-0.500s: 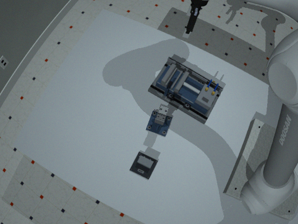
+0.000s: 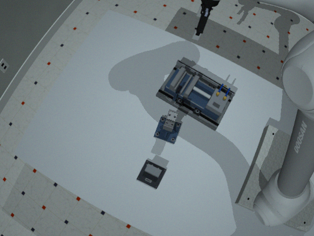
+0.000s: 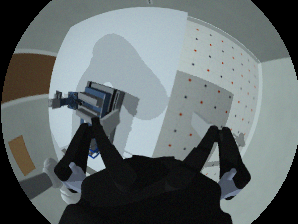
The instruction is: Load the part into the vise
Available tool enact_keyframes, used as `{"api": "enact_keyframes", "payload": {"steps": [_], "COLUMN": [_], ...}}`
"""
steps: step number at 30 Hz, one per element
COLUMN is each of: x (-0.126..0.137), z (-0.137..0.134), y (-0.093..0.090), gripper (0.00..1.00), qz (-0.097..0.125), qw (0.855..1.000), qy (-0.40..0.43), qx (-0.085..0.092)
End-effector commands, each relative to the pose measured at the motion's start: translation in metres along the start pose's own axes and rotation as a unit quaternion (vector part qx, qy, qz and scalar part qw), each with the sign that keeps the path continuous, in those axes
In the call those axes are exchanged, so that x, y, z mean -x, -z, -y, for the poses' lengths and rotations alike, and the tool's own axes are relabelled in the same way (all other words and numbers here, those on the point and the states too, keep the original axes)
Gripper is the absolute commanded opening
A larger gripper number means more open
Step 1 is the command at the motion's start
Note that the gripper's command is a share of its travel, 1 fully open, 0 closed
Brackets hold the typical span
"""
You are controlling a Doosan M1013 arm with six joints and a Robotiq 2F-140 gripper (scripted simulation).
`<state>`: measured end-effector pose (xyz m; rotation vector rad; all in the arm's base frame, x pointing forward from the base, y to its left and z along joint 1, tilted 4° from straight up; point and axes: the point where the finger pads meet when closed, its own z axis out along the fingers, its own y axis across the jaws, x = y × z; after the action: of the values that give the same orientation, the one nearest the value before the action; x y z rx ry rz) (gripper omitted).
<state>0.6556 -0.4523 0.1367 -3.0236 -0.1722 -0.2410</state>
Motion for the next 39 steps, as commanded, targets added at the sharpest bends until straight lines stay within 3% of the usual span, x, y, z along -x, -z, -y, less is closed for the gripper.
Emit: {"api": "enact_keyframes", "payload": {"steps": [1,6,9,17,19,20,23,34,36,37,39], "x": [0.000,-0.003,-0.015,-0.059,-0.059,-0.069,-0.076,-0.086,-0.086,-0.083,-0.079], "z": [0.000,0.006,0.029,0.143,0.143,0.178,0.214,0.361,0.361,0.396,0.418], "y": [0.000,0.002,0.007,0.037,0.037,0.046,0.055,0.098,0.098,0.110,0.117], "gripper": [1.00,1.00,1.00,1.00,1.00,1.00,1.00,1.00,1.00,1.00,1.00], "qz": [0.000,0.001,0.006,0.038,0.038,0.044,0.051,0.072,0.072,0.076,0.079], "qw": [1.000,1.000,1.000,0.999,0.999,0.999,0.998,0.996,0.996,0.995,0.994], "qy": [0.000,0.000,-0.002,-0.016,-0.016,-0.020,-0.024,-0.043,-0.043,-0.049,-0.055], "qx": [0.000,0.000,-0.001,0.003,0.003,0.006,0.009,0.033,0.033,0.041,0.049]}}
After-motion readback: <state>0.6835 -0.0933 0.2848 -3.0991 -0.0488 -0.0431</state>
